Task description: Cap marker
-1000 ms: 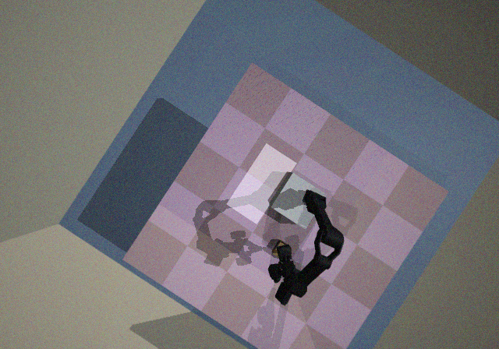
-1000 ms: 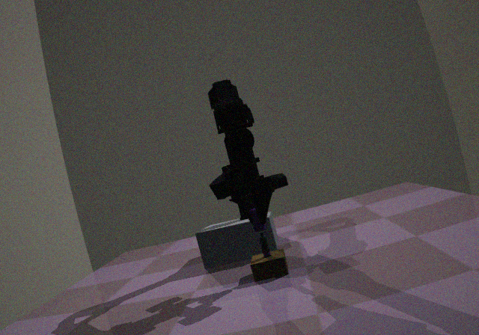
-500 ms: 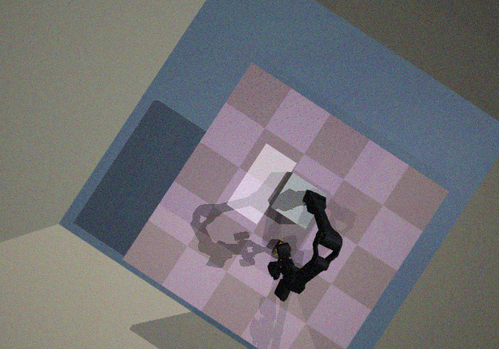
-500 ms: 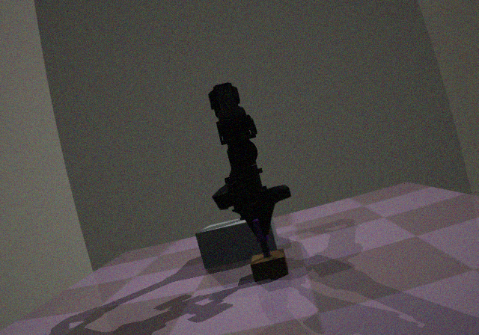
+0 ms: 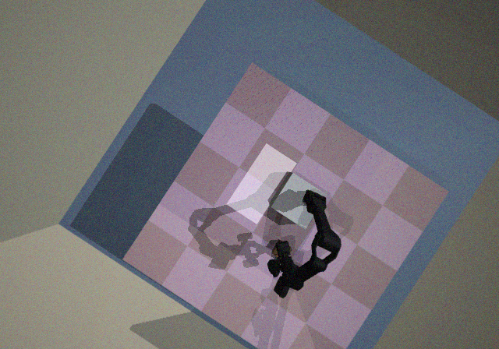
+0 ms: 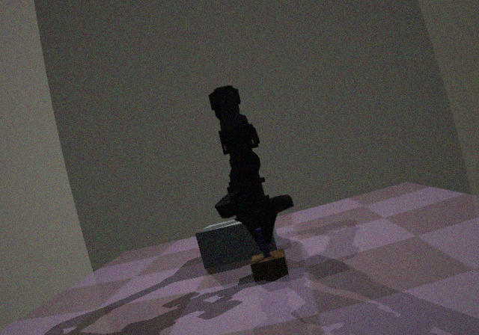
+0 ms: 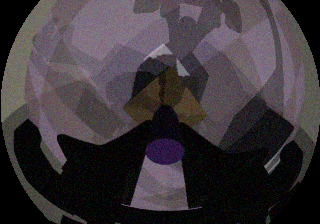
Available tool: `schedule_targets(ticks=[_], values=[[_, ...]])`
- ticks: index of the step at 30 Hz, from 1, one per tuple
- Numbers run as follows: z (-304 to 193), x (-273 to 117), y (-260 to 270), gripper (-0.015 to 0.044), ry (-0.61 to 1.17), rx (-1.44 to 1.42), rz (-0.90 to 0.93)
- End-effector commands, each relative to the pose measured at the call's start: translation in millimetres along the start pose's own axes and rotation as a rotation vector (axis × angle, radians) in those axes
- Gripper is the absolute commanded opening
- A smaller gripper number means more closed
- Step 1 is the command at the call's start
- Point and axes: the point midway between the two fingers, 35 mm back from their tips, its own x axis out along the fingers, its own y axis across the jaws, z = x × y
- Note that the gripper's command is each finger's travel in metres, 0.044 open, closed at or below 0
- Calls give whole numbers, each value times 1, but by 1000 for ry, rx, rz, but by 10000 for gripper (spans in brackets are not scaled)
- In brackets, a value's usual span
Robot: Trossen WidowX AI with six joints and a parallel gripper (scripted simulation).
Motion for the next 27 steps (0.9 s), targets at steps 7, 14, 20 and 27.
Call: schedule_targets(ticks=[7, 14, 20, 27], values=[[0, 1, 0, 79, 1, 0, -1], [0, 1, 0, 263, 1, 0, -1], [0, 1, 0, 420, 1, 0, -1], [1, -62, 1, 440, 0, 0, 0]])
